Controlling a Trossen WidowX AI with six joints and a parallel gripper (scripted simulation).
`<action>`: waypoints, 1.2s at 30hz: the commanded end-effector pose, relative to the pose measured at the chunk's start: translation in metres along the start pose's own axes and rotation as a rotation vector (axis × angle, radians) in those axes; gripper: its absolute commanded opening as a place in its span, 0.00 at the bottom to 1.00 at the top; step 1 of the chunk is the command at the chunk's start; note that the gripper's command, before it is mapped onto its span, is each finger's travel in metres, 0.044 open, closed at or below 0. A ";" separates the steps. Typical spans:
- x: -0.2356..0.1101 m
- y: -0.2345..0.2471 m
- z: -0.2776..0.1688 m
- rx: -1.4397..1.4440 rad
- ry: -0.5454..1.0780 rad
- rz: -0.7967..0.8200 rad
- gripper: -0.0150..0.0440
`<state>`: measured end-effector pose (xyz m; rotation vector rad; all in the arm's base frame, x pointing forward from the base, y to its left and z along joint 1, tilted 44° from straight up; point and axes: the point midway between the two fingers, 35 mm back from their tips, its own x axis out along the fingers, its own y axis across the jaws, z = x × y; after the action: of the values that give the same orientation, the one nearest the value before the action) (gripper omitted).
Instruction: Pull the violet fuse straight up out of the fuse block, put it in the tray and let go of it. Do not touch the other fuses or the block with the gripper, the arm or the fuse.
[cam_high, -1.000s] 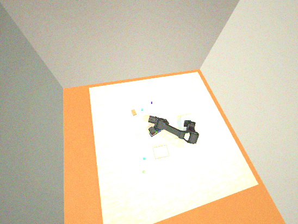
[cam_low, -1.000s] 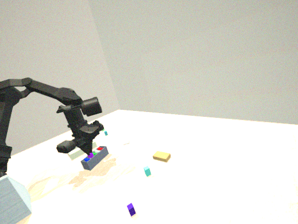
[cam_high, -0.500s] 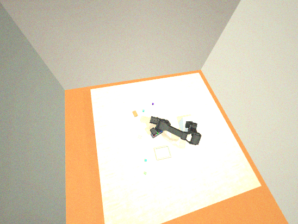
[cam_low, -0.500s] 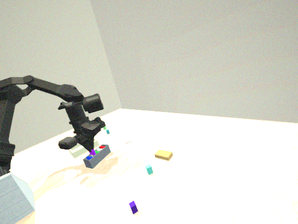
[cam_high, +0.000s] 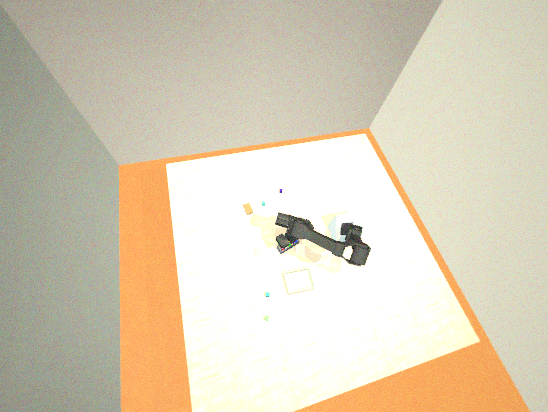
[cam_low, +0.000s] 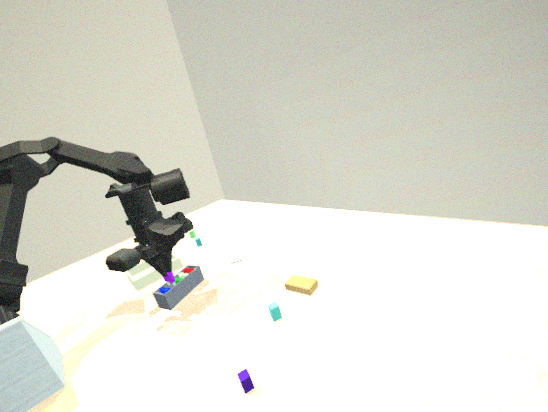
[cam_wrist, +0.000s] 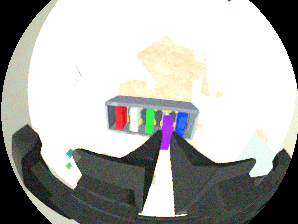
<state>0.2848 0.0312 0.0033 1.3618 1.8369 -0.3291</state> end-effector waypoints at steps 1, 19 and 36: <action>-0.002 0.000 0.000 -0.007 -0.004 -0.004 0.25; -0.014 0.000 0.000 -0.006 -0.003 -0.004 0.25; -0.033 0.015 -0.018 -0.003 -0.012 -0.007 0.25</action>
<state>0.2885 0.0149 0.0309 1.3589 1.8356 -0.3352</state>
